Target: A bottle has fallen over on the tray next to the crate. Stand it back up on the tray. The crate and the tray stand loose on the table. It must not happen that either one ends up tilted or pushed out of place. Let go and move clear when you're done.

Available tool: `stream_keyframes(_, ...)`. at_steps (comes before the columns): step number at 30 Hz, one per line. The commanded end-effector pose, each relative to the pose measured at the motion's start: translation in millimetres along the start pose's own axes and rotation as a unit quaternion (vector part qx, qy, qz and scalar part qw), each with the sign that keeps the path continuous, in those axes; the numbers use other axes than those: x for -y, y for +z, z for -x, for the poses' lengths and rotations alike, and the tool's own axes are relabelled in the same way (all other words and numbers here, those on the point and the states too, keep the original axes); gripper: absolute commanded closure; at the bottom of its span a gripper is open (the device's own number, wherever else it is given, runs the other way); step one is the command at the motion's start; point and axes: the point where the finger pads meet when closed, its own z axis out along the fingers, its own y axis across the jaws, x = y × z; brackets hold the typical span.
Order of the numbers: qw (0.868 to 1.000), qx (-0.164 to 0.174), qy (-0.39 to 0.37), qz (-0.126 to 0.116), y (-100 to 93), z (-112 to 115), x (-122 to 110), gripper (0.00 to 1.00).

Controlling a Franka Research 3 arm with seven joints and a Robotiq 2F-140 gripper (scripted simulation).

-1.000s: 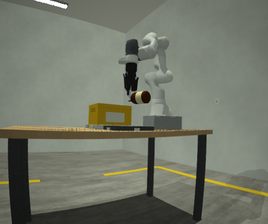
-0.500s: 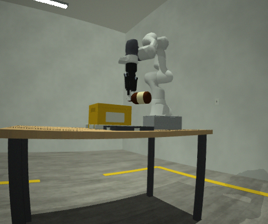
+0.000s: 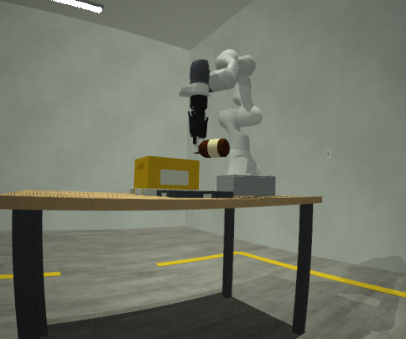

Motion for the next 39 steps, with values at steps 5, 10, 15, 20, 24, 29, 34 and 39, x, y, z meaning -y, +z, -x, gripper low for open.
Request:
stream_keyframes(5, 1.0, -0.001, -0.007, -0.004, -1.9, -0.1, 2.5, 1.0)
stream_keyframes(10, 1.0, -0.001, -0.007, -0.004, -1.9, -0.1, 2.5, 1.0)
stream_keyframes(15, 1.0, -0.001, -0.007, -0.004, -1.9, -0.1, 2.5, 1.0)
stream_keyframes(20, 1.0, -0.001, -0.008, -0.004, -1.9, -0.1, 2.5, 1.0)
stream_keyframes(24, 1.0, -0.001, -0.019, -0.004, -1.9, -0.1, 2.5, 1.0)
stream_keyframes(29, 0.999, -0.001, -0.049, -0.004, -1.9, -0.1, 2.5, 1.0)
stream_keyframes(34, 0.997, -0.001, -0.073, -0.004, -1.9, -0.1, 2.5, 1.0)
stream_keyframes(39, 0.994, -0.001, -0.11, -0.004, -1.9, -0.1, 2.5, 1.0)
